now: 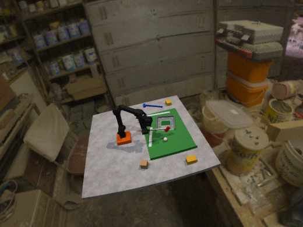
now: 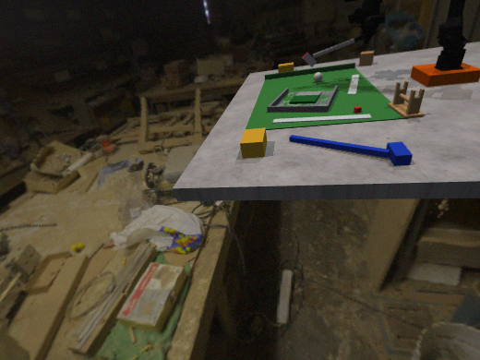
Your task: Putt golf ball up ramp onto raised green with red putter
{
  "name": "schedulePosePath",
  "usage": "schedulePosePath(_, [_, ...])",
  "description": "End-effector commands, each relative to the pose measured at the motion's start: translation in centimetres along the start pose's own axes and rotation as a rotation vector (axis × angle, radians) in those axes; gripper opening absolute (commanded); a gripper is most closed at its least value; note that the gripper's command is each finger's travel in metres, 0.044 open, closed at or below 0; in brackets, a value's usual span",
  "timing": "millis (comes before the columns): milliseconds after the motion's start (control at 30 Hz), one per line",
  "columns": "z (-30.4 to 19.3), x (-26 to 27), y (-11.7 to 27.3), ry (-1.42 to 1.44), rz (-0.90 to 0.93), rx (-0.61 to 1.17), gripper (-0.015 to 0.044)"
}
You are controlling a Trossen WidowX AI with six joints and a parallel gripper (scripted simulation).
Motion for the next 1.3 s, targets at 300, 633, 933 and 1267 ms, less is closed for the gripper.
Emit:
schedulePosePath(300, [-2.1,-4.6,0.5,-0.298,-0.035,0.045,0.0000])
schedulePosePath(633, [-2.1,-4.7,-1.7,-0.298,-0.035,0.045,0.0000])
schedulePosePath(933, [-2.3,-4.7,-3.6,-0.298,-0.035,0.045,0.0000])
schedulePosePath(1267, [-2.3,-4.8,-5.0,-0.298,-0.035,0.045,0.0000])
Point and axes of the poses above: the point midway between the two fingers, 35 mm back from their tips, its own y axis back along the fingers, its own x axis across the jaws, z = x × y, the point moved 7 cm from there along y, back along the fingers, and after that the axes turned 5 degrees about -y, right-handed, at the moved point
